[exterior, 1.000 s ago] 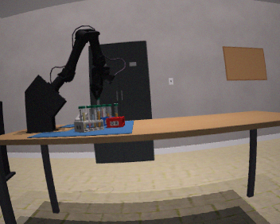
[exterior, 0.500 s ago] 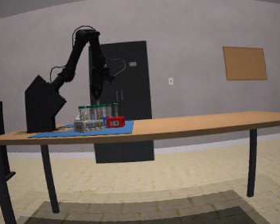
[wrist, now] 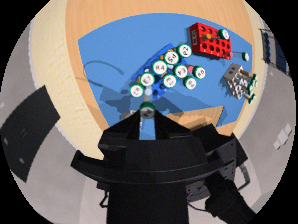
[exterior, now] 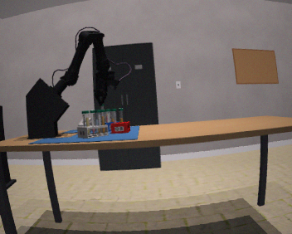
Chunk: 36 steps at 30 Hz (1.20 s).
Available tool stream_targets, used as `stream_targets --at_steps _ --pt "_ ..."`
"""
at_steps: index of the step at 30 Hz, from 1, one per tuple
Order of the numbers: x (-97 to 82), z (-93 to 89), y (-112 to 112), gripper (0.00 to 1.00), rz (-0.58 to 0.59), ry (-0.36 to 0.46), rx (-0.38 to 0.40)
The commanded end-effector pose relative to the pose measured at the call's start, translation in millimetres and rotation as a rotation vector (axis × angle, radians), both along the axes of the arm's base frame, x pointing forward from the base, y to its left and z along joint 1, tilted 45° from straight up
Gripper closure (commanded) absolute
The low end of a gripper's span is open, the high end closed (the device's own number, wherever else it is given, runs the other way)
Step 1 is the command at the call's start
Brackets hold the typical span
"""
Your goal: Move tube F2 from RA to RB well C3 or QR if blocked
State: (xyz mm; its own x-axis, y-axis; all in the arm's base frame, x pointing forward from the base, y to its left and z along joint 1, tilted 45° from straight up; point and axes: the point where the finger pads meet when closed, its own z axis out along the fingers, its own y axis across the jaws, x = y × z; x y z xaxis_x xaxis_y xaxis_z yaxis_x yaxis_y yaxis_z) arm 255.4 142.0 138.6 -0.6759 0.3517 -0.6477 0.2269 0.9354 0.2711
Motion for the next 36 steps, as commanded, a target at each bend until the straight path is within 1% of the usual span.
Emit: stream_targets --at_steps 1,4,7,9,10,14,17,21,24,26,27,30,35,36 --pt "0.7 -8.0 0 1.0 0.008 0.008 -0.008" --pt "4.6 -1.7 0 1.0 0.004 -0.008 0.005" --pt "2.8 -9.2 -1 1.0 0.008 0.005 -0.006" --pt "2.8 -9.2 -1 1.0 0.008 0.005 -0.006" --pt "9.7 4.9 5 1.0 0.006 -0.023 0.016" --pt "7.3 -4.4 0 1.0 0.004 -0.009 0.005" --pt "5.4 -14.8 -2 1.0 0.007 0.011 -0.013" --pt "8.1 -10.0 -3 1.0 0.001 -0.007 -0.002" --pt "8.1 -15.2 -4 1.0 0.002 0.003 -0.01" --pt "8.1 -15.2 -4 1.0 0.002 0.003 -0.01" --pt "14.0 -3.8 0 1.0 -0.002 -0.022 0.003" --pt "10.8 -14.9 -4 1.0 0.0 -0.001 -0.009" --pt "12.6 -17.7 -5 1.0 -0.002 0.0 -0.014" --pt "11.5 -21.0 -6 1.0 -0.001 0.006 -0.018"
